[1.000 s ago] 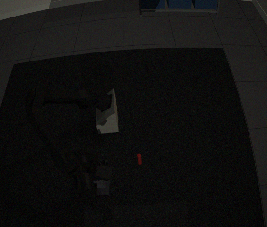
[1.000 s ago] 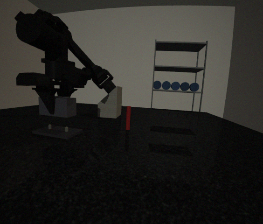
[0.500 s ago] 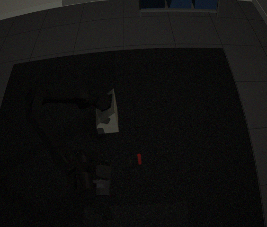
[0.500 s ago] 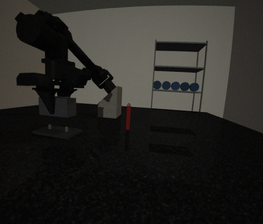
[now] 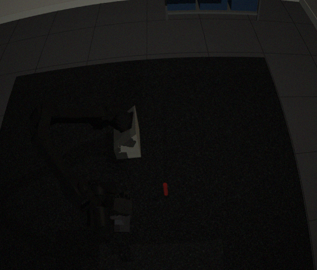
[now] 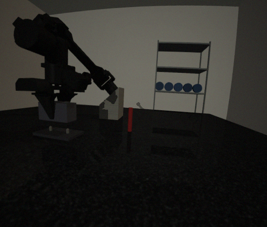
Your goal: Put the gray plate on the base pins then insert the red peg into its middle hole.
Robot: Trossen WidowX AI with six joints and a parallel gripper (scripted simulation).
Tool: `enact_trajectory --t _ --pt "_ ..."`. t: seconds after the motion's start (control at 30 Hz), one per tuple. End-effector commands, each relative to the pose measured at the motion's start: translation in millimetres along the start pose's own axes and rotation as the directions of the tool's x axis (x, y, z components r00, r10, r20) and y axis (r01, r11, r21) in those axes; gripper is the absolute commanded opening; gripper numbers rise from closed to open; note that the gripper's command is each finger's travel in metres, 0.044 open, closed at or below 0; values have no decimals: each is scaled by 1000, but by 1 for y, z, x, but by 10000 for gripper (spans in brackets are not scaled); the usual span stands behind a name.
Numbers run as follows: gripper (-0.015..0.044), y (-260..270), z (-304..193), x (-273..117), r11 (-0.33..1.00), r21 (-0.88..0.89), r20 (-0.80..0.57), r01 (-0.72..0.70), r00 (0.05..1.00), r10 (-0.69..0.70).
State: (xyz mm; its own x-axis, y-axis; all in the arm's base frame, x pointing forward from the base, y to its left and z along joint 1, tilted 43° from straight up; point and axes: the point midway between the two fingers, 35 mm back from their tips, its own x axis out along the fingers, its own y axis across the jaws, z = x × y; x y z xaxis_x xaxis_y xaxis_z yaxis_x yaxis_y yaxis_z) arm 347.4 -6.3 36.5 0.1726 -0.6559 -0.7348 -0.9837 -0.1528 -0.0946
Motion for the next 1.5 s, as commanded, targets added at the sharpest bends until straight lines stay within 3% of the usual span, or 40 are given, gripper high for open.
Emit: enact_trajectory --t 0.0,0.83,1.37,1.47 --pt "0 1 0 6 1000 -9 -7 -1 1000 1" --pt "0 1 0 26 1000 -1 -2 -2 1000 2" --pt "420 1 0 26 1000 -1 -2 -2 1000 2" --pt "440 1 0 26 1000 -1 -2 -2 1000 2"
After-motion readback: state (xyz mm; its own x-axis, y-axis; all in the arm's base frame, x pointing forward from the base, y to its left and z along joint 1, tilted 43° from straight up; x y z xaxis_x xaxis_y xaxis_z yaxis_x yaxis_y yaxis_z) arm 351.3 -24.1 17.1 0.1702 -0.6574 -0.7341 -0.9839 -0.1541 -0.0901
